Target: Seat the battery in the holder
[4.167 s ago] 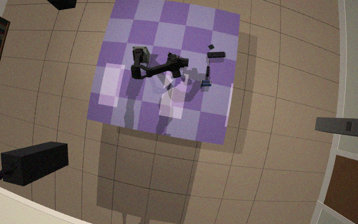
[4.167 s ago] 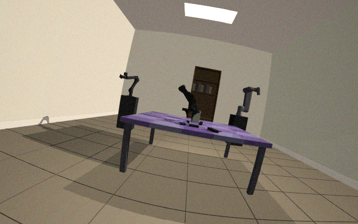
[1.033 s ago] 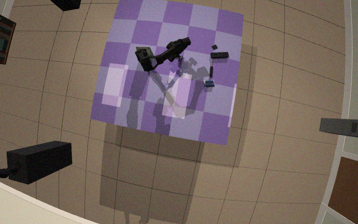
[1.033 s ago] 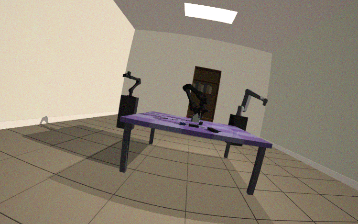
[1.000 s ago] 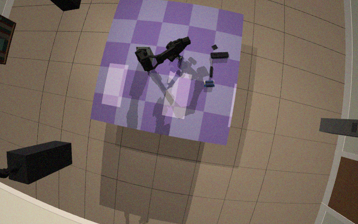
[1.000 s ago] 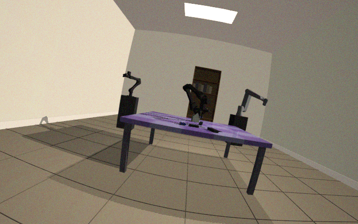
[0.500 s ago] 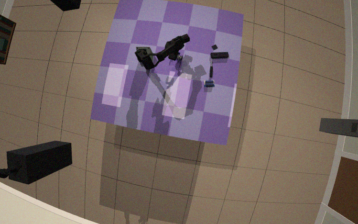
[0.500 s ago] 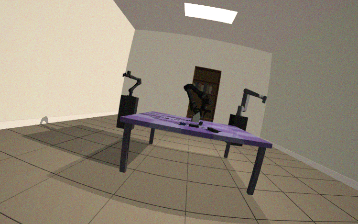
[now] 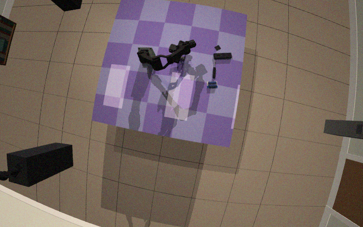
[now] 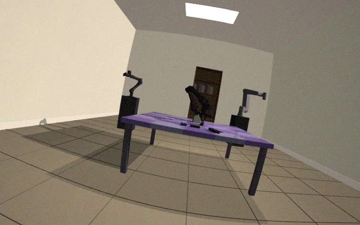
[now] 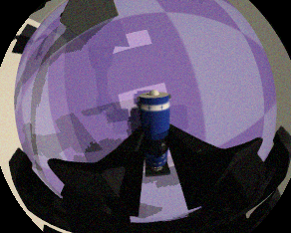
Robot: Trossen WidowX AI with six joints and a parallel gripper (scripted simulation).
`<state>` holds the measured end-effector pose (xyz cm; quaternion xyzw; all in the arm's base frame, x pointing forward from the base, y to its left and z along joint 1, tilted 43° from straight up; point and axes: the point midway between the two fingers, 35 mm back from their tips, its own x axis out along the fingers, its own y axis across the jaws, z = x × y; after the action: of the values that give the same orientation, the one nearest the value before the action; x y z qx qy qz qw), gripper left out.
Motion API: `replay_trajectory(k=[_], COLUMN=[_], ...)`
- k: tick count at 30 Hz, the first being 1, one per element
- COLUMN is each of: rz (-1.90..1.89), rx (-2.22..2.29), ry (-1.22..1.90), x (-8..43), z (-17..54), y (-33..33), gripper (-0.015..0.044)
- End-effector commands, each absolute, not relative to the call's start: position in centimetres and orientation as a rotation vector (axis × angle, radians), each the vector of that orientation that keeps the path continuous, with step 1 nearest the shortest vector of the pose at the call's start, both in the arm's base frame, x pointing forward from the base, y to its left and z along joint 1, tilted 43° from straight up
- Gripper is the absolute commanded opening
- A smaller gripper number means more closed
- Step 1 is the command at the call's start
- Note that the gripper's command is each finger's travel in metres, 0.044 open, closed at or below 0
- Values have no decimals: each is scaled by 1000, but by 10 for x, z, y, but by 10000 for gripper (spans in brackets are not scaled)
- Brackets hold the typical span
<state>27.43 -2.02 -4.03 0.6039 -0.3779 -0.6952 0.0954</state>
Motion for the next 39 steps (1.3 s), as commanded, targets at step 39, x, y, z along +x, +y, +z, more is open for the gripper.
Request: replay_trajectory(k=[39], rz=[-2348], rx=[1534], ry=[-1190], x=[285], z=[-52], y=[-34], gripper=[71])
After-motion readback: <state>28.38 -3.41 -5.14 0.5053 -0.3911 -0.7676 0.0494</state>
